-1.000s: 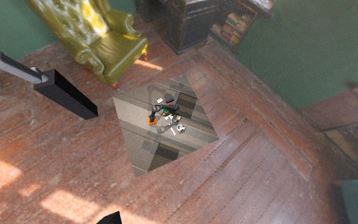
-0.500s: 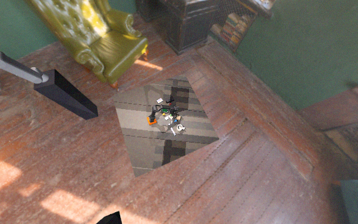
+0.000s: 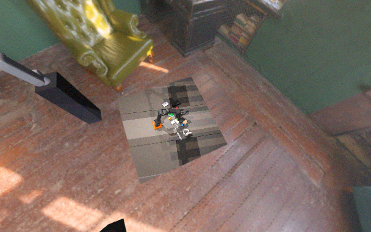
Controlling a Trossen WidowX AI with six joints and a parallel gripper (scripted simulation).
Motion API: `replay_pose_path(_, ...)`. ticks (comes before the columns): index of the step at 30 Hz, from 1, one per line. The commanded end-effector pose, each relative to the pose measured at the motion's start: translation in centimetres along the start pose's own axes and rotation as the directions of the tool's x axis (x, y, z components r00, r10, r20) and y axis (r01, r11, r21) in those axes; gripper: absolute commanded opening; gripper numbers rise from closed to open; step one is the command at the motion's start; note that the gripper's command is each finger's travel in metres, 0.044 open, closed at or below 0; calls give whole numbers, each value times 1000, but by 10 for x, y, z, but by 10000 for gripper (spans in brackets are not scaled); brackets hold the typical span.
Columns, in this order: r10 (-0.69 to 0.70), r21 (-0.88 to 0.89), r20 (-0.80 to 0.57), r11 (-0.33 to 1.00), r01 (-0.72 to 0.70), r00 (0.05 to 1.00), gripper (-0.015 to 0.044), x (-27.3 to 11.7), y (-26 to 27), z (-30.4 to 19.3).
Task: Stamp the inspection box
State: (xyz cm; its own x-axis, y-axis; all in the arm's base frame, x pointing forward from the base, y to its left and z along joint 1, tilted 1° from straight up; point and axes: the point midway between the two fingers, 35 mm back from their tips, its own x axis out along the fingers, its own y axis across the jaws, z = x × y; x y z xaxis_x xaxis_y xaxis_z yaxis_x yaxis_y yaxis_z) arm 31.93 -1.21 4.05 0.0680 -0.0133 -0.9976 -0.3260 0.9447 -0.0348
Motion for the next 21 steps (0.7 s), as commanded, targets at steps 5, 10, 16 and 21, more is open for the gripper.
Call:
replay_pose_path(5,7,-4,-1,1000,-7,1000,0,4,1,-1)
replay_pose_path(10,7,-4,-1,1000,-7,1000,0,4,1,-1)
replay_pose_path(16,6,-4,0,1000,-6,1000,0,5,1,-1)
replay_pose_path(21,6,-4,0,1000,-6,1000,0,6,2,-1)
